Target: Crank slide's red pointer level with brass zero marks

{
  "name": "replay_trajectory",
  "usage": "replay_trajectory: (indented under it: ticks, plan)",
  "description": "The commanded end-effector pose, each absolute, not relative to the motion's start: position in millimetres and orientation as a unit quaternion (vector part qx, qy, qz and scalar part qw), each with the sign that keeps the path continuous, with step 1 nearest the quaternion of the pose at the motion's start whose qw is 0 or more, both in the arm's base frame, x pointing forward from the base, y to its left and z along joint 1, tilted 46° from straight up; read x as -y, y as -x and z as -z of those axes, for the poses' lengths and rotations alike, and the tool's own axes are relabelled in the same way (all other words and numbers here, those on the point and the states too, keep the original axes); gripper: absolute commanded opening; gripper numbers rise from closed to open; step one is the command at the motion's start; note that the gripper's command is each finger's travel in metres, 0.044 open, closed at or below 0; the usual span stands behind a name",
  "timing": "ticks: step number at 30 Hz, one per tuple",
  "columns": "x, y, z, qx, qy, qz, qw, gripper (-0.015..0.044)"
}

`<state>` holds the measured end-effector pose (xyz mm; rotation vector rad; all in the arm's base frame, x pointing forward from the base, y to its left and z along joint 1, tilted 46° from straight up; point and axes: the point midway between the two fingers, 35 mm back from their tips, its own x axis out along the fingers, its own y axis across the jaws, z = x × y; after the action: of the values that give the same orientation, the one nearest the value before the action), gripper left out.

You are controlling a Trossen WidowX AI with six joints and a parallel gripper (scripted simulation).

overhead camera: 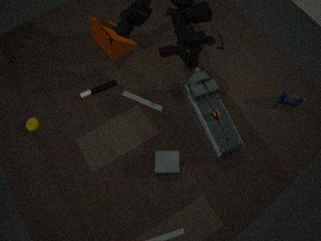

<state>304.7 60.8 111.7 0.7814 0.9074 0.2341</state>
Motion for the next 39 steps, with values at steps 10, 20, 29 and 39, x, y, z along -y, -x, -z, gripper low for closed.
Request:
replay_trajectory:
  ticks: [10, 20, 29, 39]
  plan:
    - [-53.5, -302.6, -103.1, -0.428, -0.368, -0.096, 0.82, 0.0]
    - [-52.7, -302.3, -100.9, -0.428, -0.368, -0.096, 0.82, 0.0]
    - [-52.2, -302.0, -99.1, -0.428, -0.368, -0.096, 0.82, 0.0]
    - [-51.7, -301.7, -97.1, -0.428, -0.368, -0.096, 0.82, 0.0]
